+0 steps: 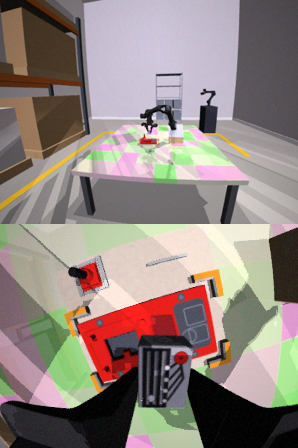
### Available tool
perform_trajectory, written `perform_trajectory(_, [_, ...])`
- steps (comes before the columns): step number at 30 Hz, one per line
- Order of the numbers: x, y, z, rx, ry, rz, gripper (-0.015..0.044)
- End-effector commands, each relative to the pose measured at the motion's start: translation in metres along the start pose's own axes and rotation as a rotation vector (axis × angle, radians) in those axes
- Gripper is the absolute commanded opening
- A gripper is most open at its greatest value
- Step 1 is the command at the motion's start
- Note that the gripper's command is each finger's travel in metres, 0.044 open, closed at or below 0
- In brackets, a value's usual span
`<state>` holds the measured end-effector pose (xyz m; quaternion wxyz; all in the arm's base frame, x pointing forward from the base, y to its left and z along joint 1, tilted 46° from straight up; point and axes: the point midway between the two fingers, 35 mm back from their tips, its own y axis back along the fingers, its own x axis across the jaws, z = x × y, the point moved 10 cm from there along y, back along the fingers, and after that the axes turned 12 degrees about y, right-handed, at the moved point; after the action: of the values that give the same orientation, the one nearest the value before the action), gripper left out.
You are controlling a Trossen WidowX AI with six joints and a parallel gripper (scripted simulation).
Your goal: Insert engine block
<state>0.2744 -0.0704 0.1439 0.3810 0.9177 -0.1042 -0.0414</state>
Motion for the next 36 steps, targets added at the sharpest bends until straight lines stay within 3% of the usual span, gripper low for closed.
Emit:
perform_trajectory(1, [0.004,-0.003,-0.001,0.004,0.111,0.003,0.0])
perform_trajectory(36, [0.039,-0.046,-0.008,0.007,1.332,0.012,0.0])
